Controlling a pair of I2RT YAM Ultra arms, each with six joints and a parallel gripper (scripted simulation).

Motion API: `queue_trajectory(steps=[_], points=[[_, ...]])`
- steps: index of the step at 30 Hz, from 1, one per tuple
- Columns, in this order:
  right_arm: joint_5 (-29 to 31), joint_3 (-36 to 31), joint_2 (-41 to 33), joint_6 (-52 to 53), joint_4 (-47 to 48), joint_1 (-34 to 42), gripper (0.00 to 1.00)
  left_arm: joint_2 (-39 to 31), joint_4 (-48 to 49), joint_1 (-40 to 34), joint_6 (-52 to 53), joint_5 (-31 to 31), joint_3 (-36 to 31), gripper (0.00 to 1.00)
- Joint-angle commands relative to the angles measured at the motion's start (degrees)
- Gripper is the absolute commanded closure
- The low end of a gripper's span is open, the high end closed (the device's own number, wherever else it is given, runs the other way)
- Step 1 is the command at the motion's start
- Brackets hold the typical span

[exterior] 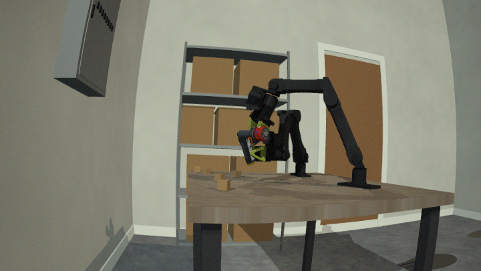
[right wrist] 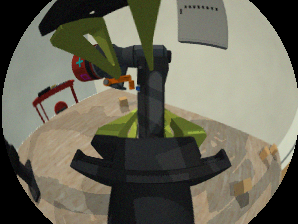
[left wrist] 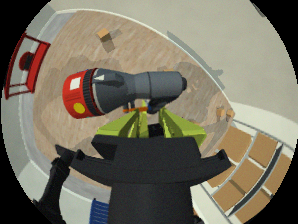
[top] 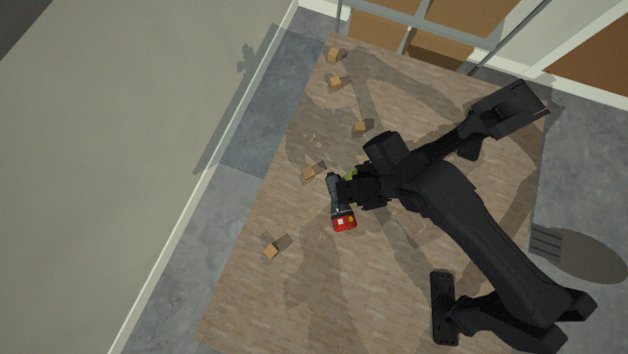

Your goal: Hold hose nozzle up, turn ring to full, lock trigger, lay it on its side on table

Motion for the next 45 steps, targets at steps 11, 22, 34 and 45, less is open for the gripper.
queue_trajectory(steps=[11,22,34,45], points=[[-1.81,2.16,-3.36,0.34,5.96,0.47,0.65,-1.85,4.36,-0.23,0.25,0.33,0.20,0.63],[-1.83,2.19,-3.34,0.40,5.94,0.47,0.65,-1.80,4.43,-0.23,0.26,0.33,0.22,0.63],[-1.83,2.19,-3.33,0.41,5.94,0.47,0.65,-2.70,2.96,-0.80,-0.17,0.24,0.35,0.63],[-1.66,2.26,-3.30,0.43,5.94,0.48,0.65,-3.14,-0.12,-1.15,-1.23,0.04,2.34,0.63]])
